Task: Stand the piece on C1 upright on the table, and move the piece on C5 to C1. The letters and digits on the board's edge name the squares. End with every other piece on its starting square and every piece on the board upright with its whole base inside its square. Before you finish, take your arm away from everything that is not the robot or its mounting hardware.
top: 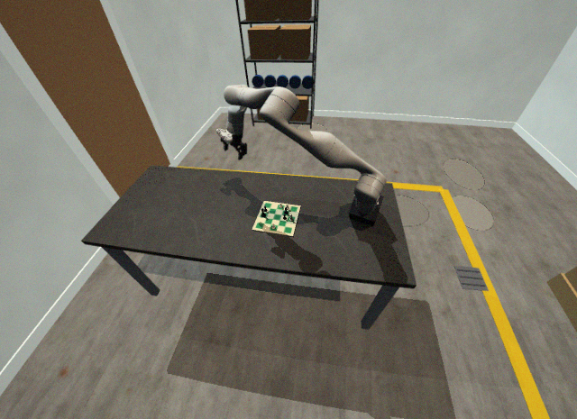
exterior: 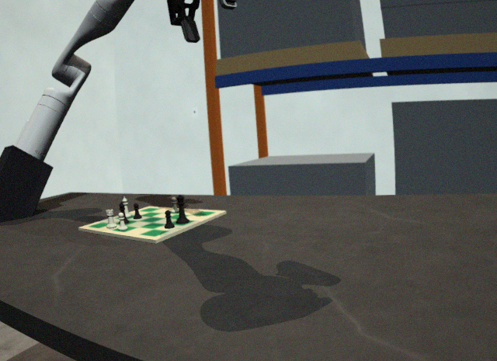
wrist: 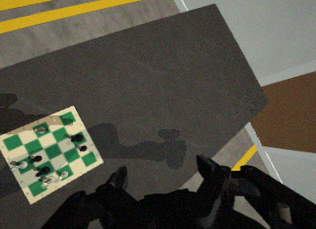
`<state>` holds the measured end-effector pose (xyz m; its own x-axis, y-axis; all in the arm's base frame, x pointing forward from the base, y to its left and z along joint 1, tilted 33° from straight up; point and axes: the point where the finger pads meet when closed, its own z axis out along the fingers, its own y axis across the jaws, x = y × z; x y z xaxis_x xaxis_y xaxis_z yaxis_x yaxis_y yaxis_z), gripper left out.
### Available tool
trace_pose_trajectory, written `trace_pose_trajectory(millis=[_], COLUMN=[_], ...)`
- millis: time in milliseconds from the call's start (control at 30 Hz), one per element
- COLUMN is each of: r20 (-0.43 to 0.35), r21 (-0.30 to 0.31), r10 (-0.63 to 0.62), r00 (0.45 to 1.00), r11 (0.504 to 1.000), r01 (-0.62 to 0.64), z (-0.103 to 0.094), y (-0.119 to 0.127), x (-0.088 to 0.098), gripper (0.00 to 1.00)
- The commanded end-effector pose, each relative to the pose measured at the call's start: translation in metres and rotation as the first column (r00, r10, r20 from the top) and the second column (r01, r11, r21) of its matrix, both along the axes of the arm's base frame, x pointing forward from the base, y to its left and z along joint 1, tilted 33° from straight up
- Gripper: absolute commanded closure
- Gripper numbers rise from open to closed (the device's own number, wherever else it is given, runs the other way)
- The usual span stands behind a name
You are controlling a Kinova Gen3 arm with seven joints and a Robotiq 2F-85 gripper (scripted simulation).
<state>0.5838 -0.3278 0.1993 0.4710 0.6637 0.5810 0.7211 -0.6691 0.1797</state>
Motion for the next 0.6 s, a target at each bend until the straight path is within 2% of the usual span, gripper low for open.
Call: trace_pose_trajectory(millis=[0, 133, 167, 233, 267, 300, 333, 400, 433, 467, 567], r20=[-0.024, -0.029, -0.029, -0.023, -0.023, -0.016, -0.016, 0.004, 0.004, 0.018, 0.018], r21=[0.021, 0.069, 0.069, 0.1, 0.1, 0.118, 0.118, 0.154, 0.154, 0.172, 0.172], r10=[-0.004, 0.108, 0.108, 0.171, 0.171, 0.202, 0.202, 0.263, 0.263, 0.292, 0.292], r00=[1.0, 0.994, 0.994, 0.985, 0.985, 0.979, 0.979, 0.965, 0.965, 0.956, 0.956], r11=[1.0, 0.992, 0.992, 0.981, 0.981, 0.973, 0.973, 0.953, 0.953, 0.941, 0.941], r01=[0.005, -0.106, -0.106, -0.167, -0.167, -0.199, -0.199, -0.261, -0.261, -0.291, -0.291], z=[-0.026, -0.075, -0.075, -0.102, -0.102, -0.117, -0.117, -0.146, -0.146, -0.16, -0.16], y=[-0.008, -0.008, -0.008, -0.007, -0.007, -0.006, -0.006, -0.003, -0.003, -0.002, -0.002], x=[-0.005, -0.012, -0.012, -0.019, -0.019, -0.023, -0.023, -0.033, -0.033, -0.039, -0.039], gripper=[0.0, 0.0, 0.0, 0.0, 0.0, 0.0, 0.0, 0.0, 0.0, 0.0, 0.0])
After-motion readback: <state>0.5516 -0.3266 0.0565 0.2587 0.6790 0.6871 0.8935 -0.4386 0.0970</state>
